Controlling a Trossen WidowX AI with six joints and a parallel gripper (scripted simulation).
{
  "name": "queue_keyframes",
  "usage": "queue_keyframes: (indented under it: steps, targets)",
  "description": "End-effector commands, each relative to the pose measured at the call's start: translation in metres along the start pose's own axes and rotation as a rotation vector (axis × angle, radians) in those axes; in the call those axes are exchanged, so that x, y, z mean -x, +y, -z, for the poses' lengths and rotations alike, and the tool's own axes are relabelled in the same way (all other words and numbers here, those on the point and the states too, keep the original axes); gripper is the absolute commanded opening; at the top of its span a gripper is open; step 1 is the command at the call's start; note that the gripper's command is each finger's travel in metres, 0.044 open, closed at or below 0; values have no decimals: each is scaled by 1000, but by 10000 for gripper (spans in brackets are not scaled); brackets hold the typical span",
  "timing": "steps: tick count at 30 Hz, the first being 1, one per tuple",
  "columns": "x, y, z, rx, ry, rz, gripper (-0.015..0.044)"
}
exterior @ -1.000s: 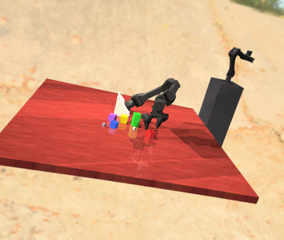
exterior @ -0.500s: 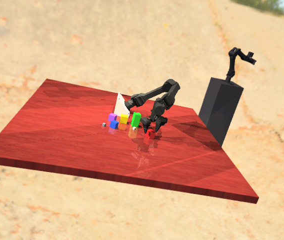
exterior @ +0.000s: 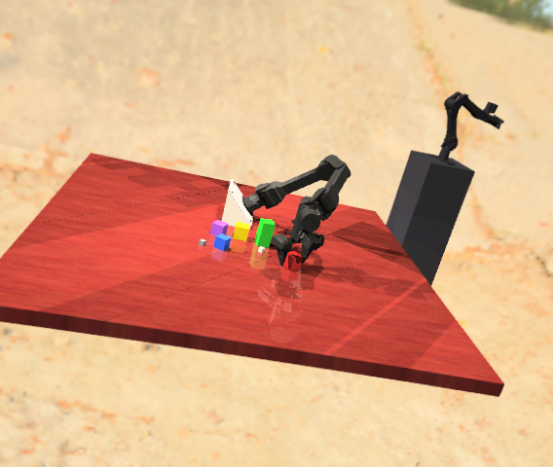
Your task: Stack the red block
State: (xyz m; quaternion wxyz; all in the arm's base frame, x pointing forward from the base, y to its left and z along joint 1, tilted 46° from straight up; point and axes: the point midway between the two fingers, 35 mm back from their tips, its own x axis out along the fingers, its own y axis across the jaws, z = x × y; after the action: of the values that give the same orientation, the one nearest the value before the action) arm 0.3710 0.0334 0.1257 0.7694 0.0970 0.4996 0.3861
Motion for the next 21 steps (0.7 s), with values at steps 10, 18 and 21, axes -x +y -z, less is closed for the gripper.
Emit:
queue_keyframes:
  steps: [10,18,21]
  targets:
    - [-4,2,2,-7,4,-8,440]
    - [-3,2,2,-7,4,-8,335]
    - [-3,2,2,-7,4,-8,256]
